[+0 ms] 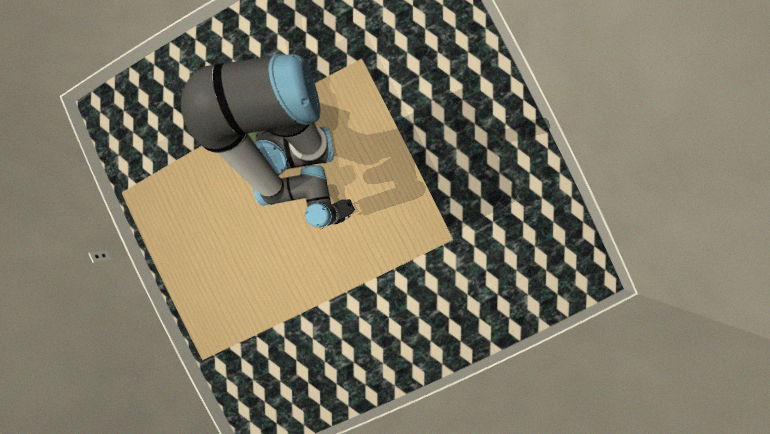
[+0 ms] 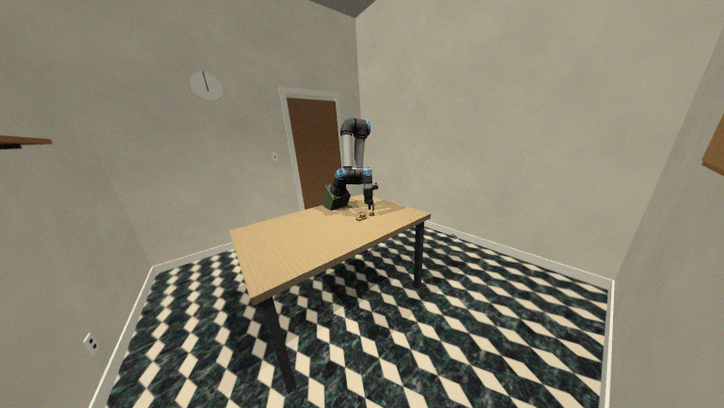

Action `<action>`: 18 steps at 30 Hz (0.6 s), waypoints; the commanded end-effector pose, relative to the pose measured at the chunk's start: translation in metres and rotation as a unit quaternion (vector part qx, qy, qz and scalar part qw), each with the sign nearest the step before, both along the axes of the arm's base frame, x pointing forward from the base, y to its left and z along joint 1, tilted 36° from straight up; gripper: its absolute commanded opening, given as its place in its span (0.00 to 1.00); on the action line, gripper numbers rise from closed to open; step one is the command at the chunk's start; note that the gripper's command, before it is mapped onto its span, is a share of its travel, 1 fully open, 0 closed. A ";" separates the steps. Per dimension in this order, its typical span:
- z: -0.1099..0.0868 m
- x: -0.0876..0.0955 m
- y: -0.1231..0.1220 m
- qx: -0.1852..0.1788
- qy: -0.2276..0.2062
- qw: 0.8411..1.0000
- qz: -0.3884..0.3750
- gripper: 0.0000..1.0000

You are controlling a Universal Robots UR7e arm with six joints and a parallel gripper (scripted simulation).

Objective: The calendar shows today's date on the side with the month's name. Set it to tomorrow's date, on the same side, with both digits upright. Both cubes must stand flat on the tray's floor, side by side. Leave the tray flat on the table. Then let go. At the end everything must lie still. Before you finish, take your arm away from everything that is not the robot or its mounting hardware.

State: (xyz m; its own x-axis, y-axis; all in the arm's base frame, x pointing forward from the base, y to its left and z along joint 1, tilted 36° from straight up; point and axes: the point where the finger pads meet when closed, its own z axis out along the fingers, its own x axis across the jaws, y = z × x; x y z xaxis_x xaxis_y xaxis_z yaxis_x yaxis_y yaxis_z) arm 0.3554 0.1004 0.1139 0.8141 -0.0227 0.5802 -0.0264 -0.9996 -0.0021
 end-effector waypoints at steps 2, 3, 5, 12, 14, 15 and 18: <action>-0.003 0.004 0.000 -0.001 -0.001 1.000 -0.001 0.90; -0.004 0.004 0.000 -0.001 -0.001 1.000 -0.001 0.90; -0.005 0.005 0.000 -0.001 -0.001 1.000 -0.001 0.90; -0.007 0.006 0.001 -0.001 -0.001 1.000 -0.001 0.90; -0.007 0.006 0.001 -0.001 -0.001 1.000 -0.001 0.90; -0.007 0.006 0.001 -0.001 -0.001 1.000 -0.001 0.90; -0.007 0.006 0.001 -0.001 -0.001 1.000 -0.001 0.90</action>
